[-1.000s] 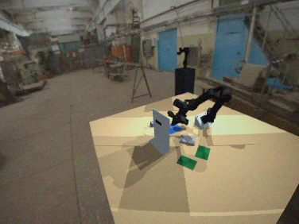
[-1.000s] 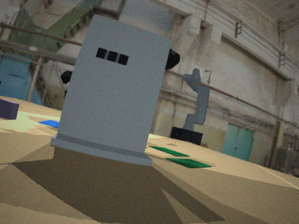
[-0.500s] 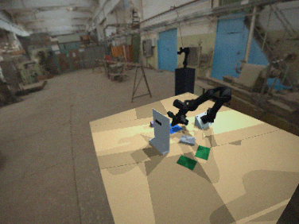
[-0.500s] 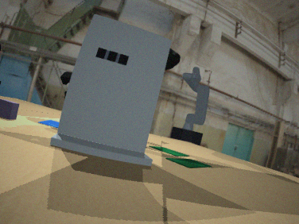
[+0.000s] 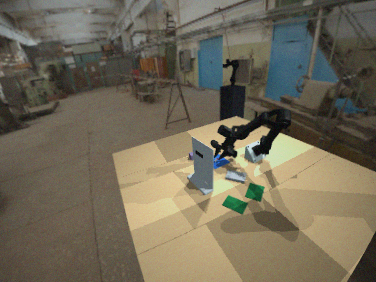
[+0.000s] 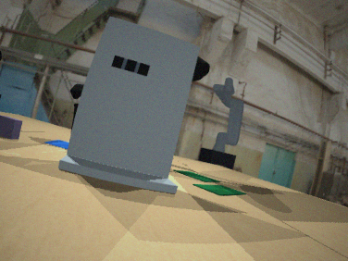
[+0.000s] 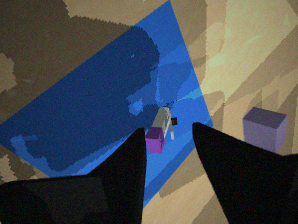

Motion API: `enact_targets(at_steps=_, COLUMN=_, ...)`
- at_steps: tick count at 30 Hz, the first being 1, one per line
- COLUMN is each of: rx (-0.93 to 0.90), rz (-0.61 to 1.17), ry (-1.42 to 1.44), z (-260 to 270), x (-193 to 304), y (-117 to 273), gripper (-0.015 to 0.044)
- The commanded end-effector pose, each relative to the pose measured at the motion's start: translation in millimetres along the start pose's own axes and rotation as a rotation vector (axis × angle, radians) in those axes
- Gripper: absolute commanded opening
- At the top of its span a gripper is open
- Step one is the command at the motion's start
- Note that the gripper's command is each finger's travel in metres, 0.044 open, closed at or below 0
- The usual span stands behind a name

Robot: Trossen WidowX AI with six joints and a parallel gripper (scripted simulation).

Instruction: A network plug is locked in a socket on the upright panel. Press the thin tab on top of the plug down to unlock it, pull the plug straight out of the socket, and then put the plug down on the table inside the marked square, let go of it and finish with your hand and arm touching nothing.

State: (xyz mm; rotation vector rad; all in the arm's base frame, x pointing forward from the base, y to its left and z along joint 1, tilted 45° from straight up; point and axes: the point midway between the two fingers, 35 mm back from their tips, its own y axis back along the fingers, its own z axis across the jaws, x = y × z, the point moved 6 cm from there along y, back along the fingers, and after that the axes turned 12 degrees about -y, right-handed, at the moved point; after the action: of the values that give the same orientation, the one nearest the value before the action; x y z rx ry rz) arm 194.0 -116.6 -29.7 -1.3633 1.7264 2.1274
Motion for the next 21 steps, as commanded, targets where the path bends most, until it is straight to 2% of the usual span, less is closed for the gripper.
enact_targets(at_steps=1, rx=0.007, rz=-0.001, ry=0.007, z=-2, x=0, y=5, gripper=0.0156)
enact_targets(at_steps=21, rx=0.004, rz=0.003, ry=0.001, z=-1, x=2, y=31, gripper=0.0156)
